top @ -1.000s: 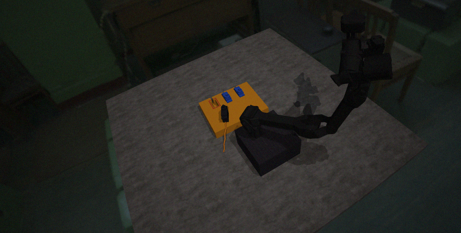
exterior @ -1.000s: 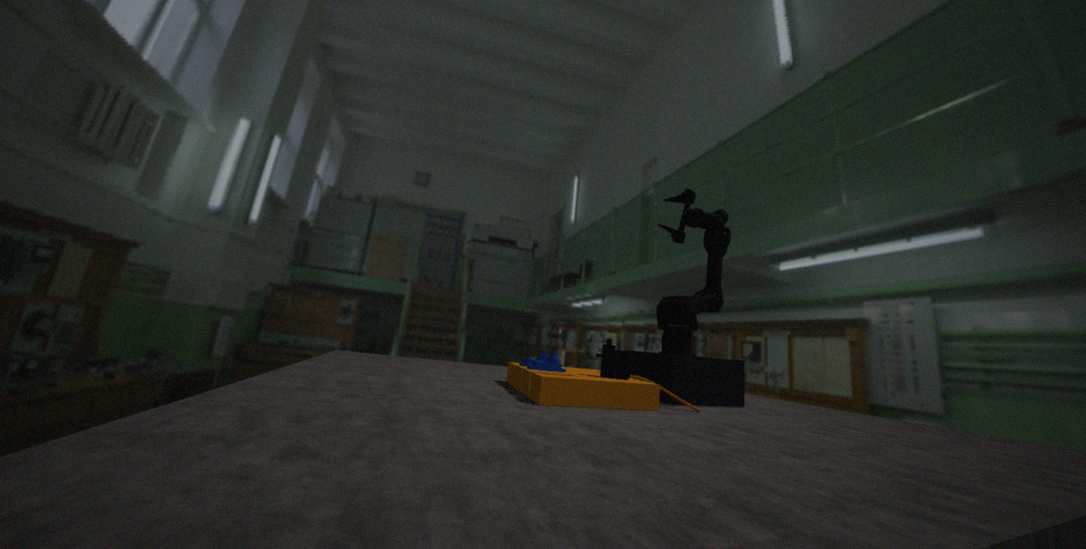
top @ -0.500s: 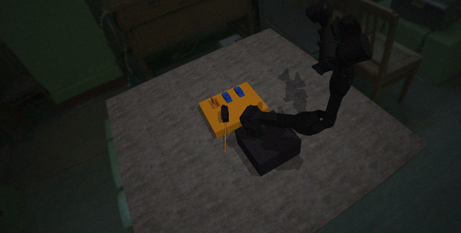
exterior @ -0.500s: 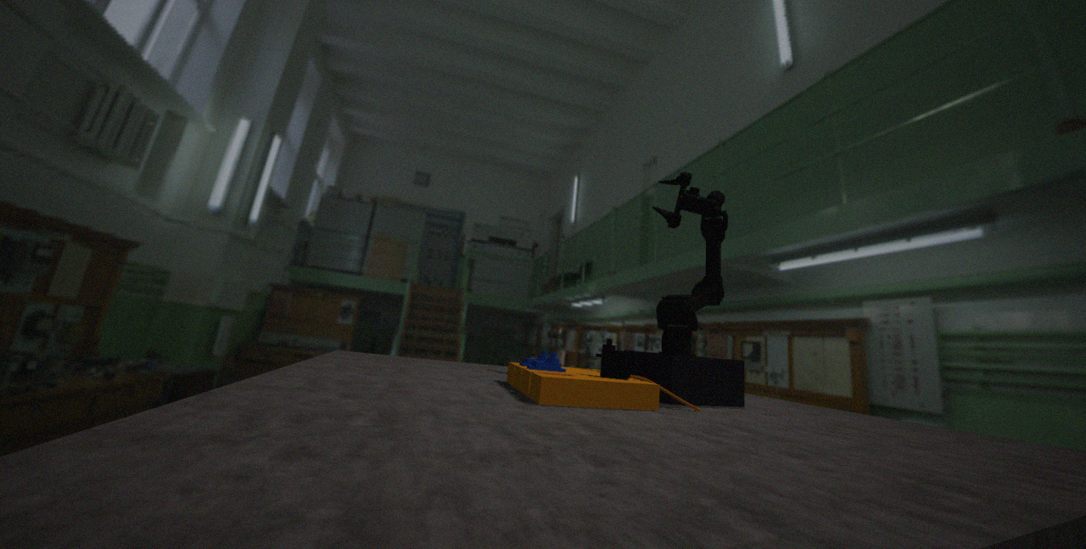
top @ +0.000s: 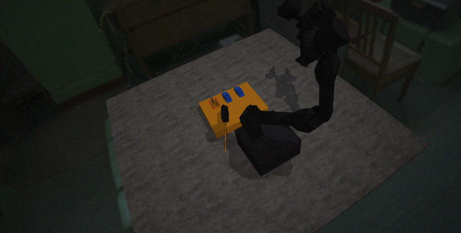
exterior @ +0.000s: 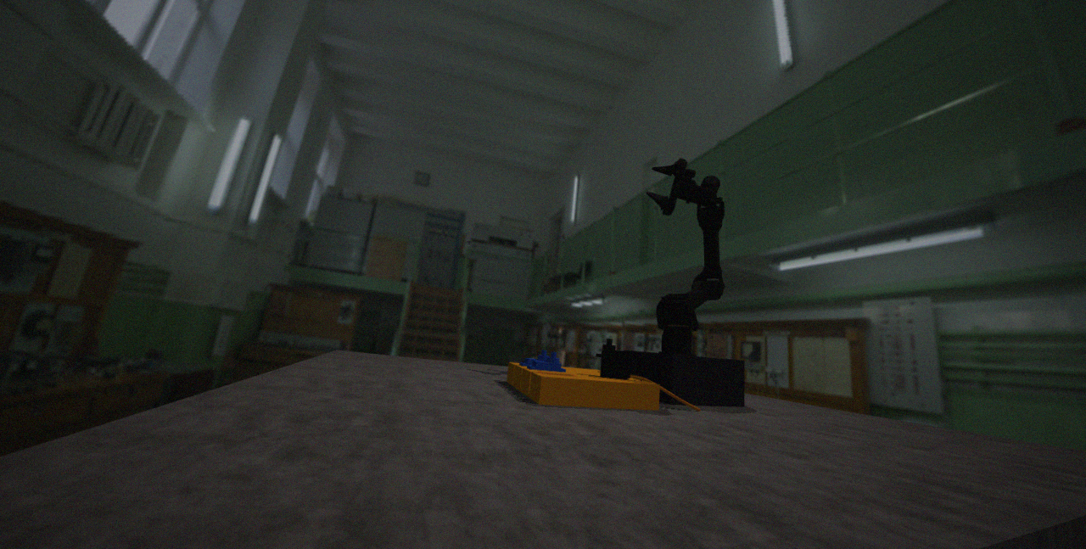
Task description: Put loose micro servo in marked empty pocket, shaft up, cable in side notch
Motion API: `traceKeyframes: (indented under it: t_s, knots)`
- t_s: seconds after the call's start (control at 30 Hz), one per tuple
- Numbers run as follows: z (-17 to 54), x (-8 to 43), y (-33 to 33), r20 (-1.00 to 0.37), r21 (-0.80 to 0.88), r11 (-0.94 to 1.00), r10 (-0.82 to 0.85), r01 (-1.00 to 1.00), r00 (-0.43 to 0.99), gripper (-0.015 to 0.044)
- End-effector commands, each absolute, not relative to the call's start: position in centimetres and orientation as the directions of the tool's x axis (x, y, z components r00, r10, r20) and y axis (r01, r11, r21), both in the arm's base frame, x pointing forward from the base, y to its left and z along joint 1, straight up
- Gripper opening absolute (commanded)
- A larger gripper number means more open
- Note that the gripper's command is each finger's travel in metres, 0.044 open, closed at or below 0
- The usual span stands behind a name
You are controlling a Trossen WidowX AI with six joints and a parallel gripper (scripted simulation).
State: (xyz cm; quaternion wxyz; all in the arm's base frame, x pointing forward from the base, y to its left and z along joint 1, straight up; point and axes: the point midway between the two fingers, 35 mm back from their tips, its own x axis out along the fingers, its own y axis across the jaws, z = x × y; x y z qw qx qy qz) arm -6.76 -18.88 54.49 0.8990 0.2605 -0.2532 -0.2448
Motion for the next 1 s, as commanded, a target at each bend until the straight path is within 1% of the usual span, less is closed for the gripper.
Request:
traceKeyframes:
  t_s: [0.0,0.13,0.27,0.4,0.6,0.97]
  knots:
    - [54.8,-4.1,-17.0,0.318,0.5,0.801,-0.524,0.331,0.79,0.044]
    - [54.8,-3.5,-16.4,0.32,0.487,0.814,-0.505,0.317,0.802,0.044]
    - [54.9,-2.2,-15.5,0.311,0.419,0.841,-0.486,0.341,0.817,0.044]
    - [54.9,-1.8,-15.2,0.309,0.401,0.85,-0.477,0.342,0.823,0.044]
    - [54.9,0.3,-13.5,0.294,0.285,0.889,-0.437,0.358,0.85,0.044]
    - [54.8,1.5,-12.4,0.288,0.23,0.91,-0.403,0.345,0.869,0.044]
